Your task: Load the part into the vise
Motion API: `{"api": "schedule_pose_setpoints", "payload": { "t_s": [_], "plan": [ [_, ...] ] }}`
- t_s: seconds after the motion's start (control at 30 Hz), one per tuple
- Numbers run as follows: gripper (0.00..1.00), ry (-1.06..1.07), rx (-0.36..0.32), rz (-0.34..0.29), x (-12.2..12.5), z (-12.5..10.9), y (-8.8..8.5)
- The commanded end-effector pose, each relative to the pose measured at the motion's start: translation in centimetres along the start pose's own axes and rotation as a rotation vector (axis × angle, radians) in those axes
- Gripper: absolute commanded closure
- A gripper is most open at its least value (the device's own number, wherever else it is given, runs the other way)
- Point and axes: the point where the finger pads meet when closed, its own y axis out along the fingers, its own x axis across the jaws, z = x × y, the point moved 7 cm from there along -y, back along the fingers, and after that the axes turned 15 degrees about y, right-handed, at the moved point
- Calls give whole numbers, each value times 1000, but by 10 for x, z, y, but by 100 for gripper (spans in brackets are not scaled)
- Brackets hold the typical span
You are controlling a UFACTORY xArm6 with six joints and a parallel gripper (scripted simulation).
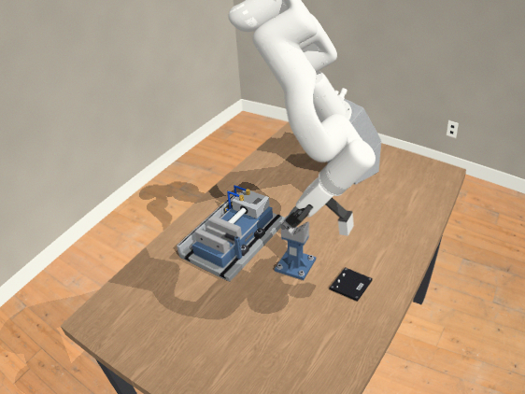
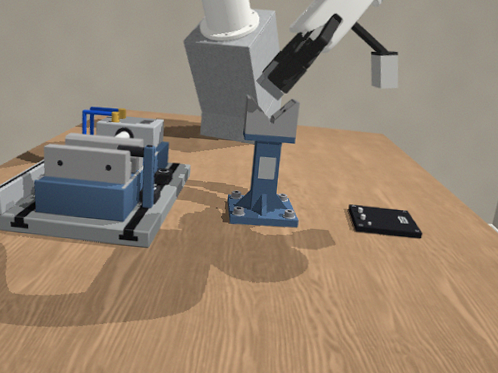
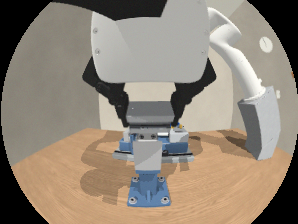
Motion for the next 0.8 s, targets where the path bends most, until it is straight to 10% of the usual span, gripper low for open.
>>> {"api": "schedule_pose_setpoints", "payload": {
  "t_s": [0.0, 0.77],
  "plan": [
    [100, 1, 46, 11, 2, -3, -1],
    [100, 1, 289, 76, 7, -23, 3]
  ]
}}
